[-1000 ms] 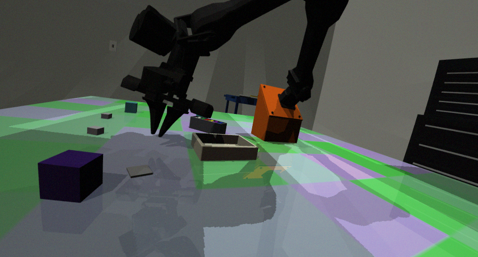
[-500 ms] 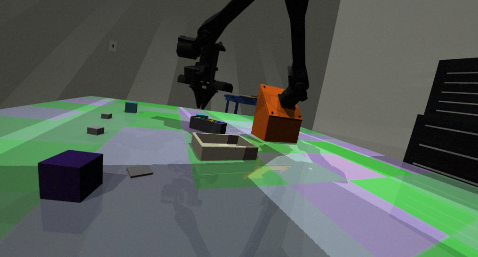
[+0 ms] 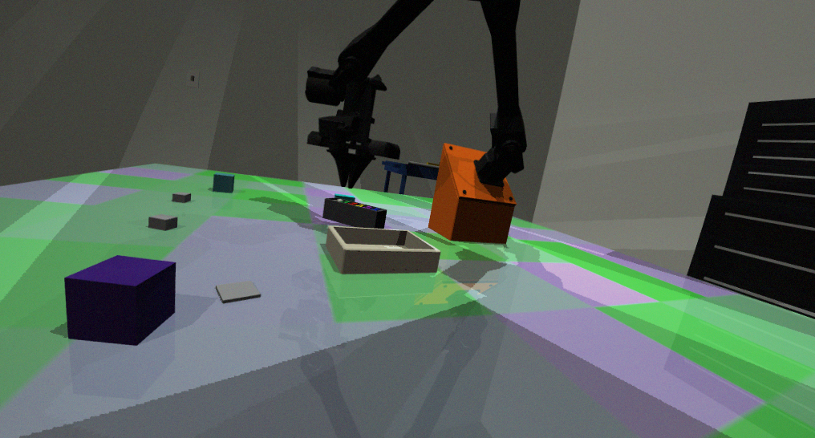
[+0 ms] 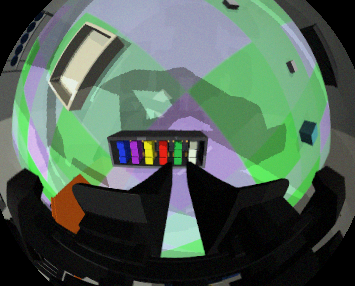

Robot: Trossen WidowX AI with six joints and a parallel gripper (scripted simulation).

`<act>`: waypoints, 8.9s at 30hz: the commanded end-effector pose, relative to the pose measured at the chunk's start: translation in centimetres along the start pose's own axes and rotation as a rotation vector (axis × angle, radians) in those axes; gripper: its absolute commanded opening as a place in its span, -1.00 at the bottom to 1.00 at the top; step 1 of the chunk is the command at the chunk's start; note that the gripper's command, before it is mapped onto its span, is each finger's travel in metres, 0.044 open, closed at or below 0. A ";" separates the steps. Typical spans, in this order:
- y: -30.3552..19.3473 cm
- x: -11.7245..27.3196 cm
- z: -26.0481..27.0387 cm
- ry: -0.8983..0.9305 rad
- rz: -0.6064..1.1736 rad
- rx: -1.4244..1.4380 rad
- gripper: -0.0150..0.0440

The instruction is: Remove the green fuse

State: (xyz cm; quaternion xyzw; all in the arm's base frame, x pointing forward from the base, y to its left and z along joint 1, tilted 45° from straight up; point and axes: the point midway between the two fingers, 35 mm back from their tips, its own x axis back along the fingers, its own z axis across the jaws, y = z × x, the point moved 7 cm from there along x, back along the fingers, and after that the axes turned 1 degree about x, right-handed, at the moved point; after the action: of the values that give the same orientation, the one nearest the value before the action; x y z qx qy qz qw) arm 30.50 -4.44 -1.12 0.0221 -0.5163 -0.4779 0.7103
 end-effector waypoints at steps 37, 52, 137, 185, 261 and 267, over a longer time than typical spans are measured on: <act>0.0 -2.7 0.0 0.006 -0.002 -0.004 -0.28; 0.0 -3.5 0.0 0.006 -0.002 -0.004 -0.28; 0.0 0.0 -0.1 0.004 0.000 -0.003 -0.49; 11.6 2.8 10.1 -0.010 0.010 -0.007 -0.49; 14.7 2.7 16.1 0.010 -0.006 -0.009 0.63; 14.7 2.7 16.1 0.010 -0.006 -0.009 0.63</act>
State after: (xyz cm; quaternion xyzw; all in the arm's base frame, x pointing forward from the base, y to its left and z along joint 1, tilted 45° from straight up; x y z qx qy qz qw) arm 28.05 9.08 16.06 0.0228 -0.5110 -0.4821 0.7113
